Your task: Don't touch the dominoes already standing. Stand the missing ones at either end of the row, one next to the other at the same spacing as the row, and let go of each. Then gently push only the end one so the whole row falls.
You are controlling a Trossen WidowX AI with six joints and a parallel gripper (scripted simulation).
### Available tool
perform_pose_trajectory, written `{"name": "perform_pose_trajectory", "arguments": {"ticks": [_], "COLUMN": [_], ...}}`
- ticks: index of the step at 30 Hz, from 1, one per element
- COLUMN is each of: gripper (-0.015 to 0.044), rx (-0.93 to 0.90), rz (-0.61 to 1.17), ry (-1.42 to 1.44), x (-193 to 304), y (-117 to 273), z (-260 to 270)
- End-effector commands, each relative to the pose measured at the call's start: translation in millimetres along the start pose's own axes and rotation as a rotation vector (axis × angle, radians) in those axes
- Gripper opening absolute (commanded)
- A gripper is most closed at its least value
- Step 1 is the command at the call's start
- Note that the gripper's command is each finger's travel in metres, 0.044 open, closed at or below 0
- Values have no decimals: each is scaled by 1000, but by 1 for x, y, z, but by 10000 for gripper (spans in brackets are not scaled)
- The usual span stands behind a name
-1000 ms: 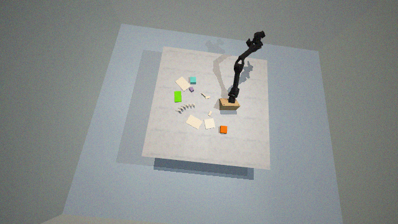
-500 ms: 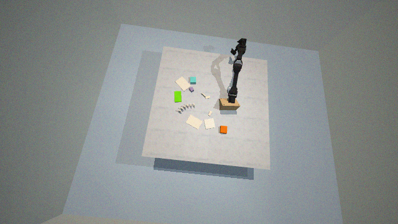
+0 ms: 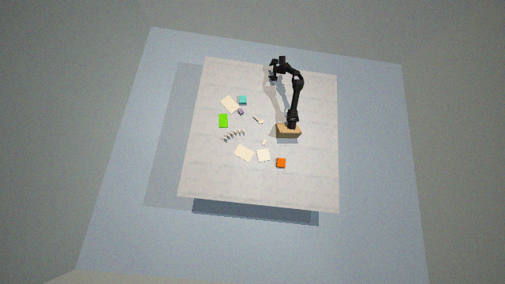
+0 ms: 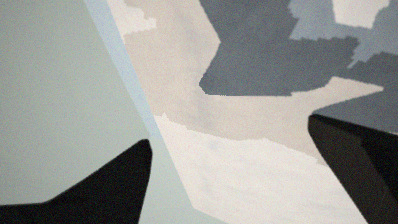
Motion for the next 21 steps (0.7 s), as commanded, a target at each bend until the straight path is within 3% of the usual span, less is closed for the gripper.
{"name": "perform_pose_trajectory", "arguments": {"ticks": [1,11,21], "gripper": [440,440,440], "rx": [100,377,681], "rz": [43,227,481], "ry": [152,710,1416], "x": [39,145,213], "y": [-11,-9,43], "z": [-36,-155,-290]}}
Point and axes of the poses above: the point midway between the two fingers, 35 mm back from their tips, its own y axis back along the fingers, its own z axis across the jaws, x = y × z, the point moved 4 cm from there along y, back along the fingers, and after that the axes turned 7 degrees about -y, right-handed, at the moved point
